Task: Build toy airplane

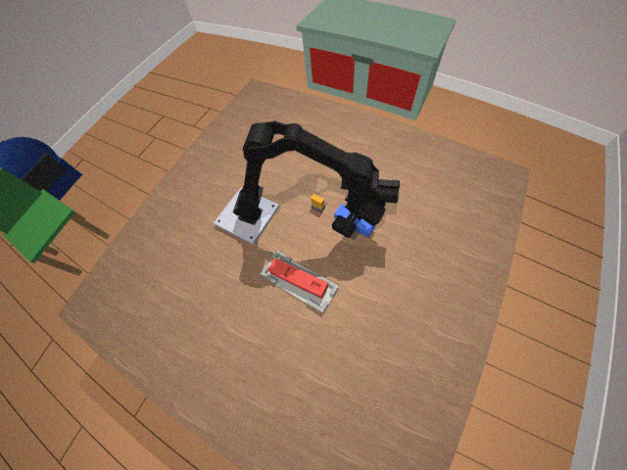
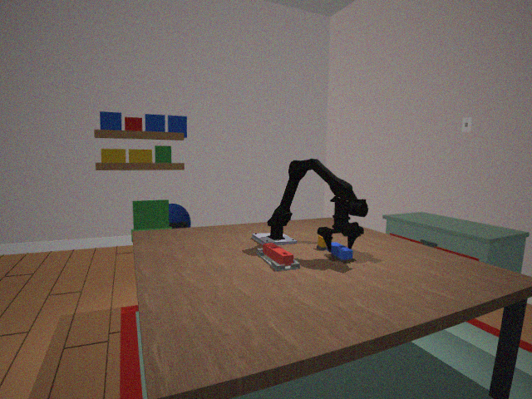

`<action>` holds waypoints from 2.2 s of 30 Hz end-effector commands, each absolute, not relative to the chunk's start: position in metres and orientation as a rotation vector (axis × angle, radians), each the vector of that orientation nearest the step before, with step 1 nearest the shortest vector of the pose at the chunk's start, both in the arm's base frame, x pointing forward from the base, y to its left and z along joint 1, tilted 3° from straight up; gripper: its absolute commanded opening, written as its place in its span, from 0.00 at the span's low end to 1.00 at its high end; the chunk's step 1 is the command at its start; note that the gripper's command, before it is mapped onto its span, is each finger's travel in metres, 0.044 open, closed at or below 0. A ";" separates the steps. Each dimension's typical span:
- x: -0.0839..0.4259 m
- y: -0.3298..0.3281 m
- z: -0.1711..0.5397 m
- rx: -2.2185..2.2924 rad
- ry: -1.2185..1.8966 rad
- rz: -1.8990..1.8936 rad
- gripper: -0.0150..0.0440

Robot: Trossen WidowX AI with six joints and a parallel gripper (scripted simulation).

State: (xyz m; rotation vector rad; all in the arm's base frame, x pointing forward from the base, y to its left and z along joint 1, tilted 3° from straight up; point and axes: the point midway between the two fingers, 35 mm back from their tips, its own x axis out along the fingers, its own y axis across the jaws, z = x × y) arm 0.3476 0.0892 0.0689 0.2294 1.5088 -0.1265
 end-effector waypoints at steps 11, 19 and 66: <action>0.347 0.089 0.061 0.232 1.516 -0.134 0.60; 0.347 0.089 0.061 0.232 1.516 -0.134 0.48; 0.340 0.082 0.188 0.231 1.516 -0.134 0.25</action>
